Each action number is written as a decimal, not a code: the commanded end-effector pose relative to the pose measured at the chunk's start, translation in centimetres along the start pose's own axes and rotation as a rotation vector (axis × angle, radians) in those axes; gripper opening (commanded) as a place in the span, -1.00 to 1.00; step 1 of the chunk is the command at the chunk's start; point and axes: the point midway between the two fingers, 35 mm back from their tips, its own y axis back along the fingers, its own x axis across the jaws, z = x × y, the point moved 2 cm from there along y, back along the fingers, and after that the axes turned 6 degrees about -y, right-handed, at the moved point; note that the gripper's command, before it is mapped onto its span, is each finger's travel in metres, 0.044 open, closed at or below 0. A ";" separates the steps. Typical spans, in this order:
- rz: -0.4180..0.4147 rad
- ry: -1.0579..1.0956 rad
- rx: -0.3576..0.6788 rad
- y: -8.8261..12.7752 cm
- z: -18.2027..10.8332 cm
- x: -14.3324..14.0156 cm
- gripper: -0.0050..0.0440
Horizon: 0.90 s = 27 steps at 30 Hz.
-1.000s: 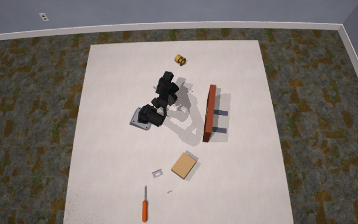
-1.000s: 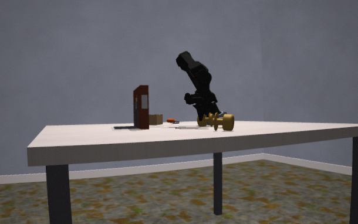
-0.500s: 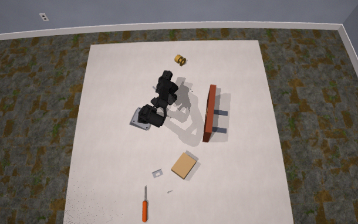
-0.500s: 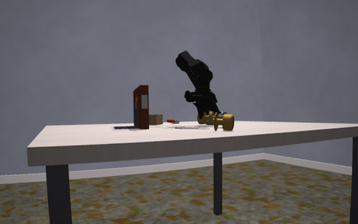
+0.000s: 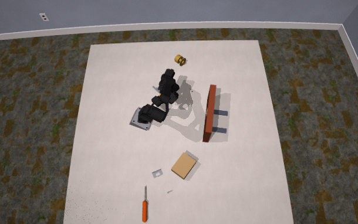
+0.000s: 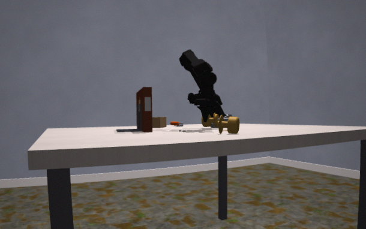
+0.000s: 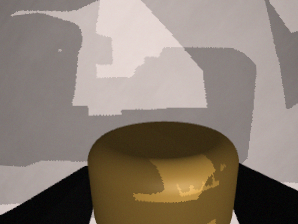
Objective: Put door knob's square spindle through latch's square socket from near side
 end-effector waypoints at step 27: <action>-0.136 -0.005 -0.014 -1.1 -0.1 0.9 -0.70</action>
